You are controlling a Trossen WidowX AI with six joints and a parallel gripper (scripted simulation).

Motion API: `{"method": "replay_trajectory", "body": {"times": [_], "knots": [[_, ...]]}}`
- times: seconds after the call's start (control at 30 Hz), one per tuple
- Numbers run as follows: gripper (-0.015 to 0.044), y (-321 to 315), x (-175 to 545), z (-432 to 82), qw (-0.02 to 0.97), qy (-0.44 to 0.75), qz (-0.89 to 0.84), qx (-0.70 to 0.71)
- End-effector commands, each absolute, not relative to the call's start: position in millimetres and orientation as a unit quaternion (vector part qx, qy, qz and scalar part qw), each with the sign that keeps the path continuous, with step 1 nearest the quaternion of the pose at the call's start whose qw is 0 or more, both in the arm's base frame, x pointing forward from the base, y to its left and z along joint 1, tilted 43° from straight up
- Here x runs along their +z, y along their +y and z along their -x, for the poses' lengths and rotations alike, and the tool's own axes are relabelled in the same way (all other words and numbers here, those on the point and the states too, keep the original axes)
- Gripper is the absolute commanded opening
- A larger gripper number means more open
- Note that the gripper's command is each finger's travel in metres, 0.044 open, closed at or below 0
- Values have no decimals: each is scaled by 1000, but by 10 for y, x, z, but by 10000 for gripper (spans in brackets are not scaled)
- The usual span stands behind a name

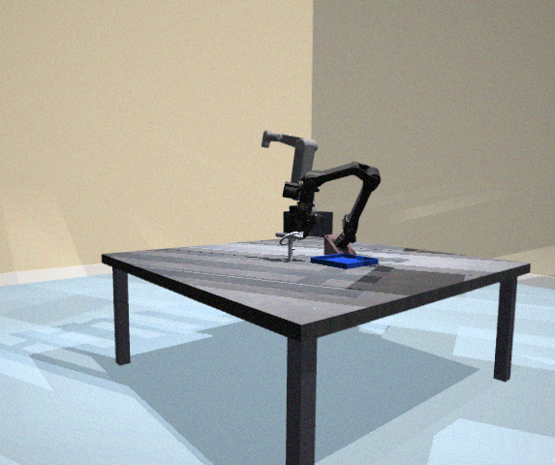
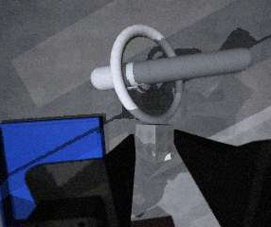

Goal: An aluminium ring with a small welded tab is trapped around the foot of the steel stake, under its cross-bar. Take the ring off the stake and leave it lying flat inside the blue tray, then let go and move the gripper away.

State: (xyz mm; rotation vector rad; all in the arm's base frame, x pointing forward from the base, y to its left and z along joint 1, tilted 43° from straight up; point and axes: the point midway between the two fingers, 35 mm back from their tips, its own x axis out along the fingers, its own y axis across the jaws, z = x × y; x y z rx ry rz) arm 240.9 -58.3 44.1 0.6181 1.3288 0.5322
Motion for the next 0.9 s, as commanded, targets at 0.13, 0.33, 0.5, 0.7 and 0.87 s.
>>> {"method": "replay_trajectory", "body": {"times": [0.13, 0.33, 0.5, 0.7, 0.87], "knots": [[0, -641, 389, -2425, 706, 592, -294, 254], [0, -668, 340, -2425, 701, 588, -307, 264], [0, -695, 310, -2426, 696, 585, -316, 271], [0, -730, 267, -2426, 690, 580, -328, 281], [0, -753, 234, -2427, 686, 577, -337, 288]]}}
